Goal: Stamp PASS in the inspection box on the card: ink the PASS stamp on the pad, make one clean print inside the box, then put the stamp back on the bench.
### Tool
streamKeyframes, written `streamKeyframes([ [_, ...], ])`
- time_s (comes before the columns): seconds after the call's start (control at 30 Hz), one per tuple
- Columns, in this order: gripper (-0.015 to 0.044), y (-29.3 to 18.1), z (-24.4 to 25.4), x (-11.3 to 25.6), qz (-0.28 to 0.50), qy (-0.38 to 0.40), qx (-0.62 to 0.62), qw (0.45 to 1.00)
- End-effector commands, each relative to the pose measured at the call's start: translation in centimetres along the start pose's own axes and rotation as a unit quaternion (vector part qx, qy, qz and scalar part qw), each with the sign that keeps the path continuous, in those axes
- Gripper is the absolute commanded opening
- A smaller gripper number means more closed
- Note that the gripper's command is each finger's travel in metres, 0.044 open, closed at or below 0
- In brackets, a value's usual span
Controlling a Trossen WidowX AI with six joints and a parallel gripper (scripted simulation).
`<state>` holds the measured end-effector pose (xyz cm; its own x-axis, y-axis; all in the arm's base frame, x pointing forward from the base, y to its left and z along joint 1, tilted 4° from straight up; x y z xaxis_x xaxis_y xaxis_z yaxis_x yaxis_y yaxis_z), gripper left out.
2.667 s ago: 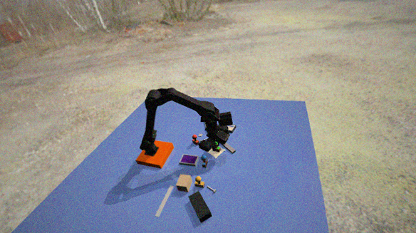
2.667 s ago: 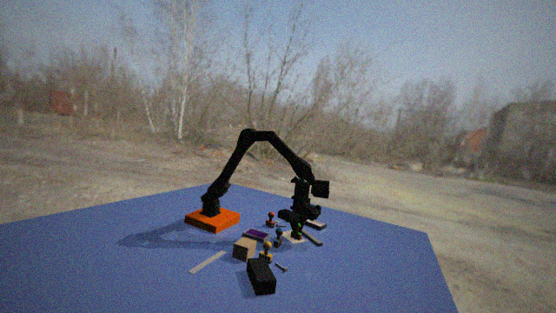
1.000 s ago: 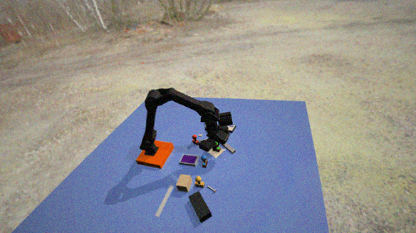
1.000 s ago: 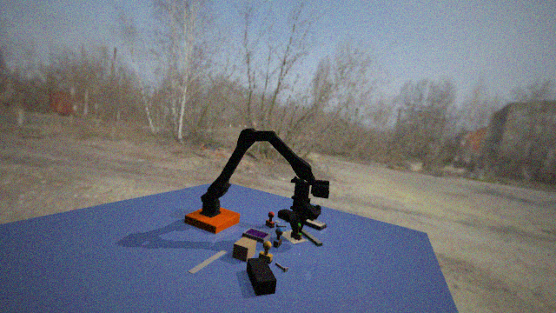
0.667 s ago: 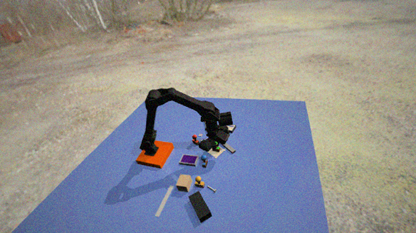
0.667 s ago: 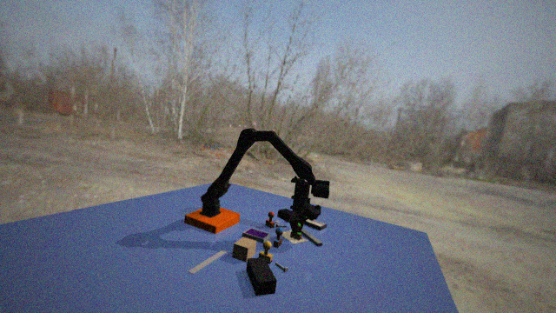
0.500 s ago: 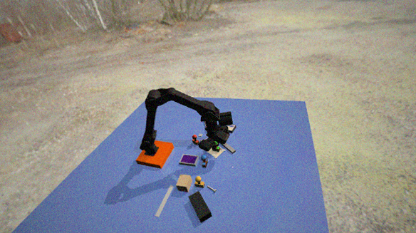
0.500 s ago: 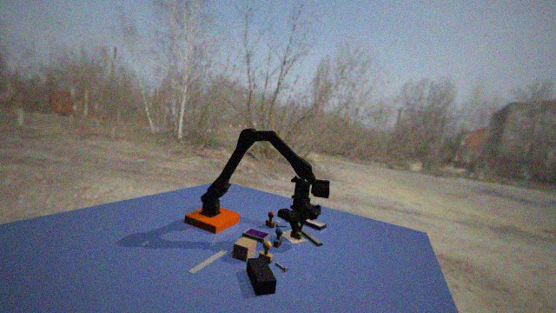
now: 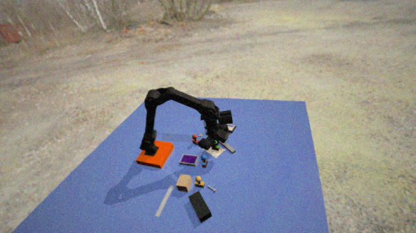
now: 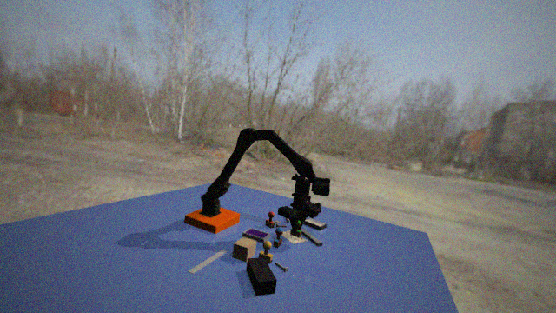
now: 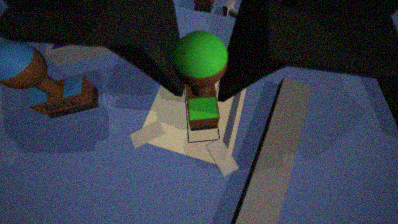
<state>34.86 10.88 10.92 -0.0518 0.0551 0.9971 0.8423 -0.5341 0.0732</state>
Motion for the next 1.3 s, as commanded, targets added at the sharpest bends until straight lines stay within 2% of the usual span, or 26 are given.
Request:
streamKeyframes([
  [0.0, 0.0, 0.1, 0.1, 0.8, -0.004, 0.002, 0.0, 1.0],
  [1.1, 0.0, 0.1, 0.0, 5.9, -0.004, 0.002, 0.0, 1.0],
  [1.27, 0.0, 0.9, -2.3, 6.2, -0.004, 0.001, -0.001, 1.0],
])
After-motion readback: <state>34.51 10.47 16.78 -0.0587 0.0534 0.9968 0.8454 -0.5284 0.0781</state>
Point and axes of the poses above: the point midway between the two fingers, 35 mm back from their tips, its own x axis back along the fingers, its own z axis across the jaws, y = z × x, the point moved 7 cm from there along x, back along the fingers, and after that the axes turned 12 degrees about -x, right-handed, at the moved point
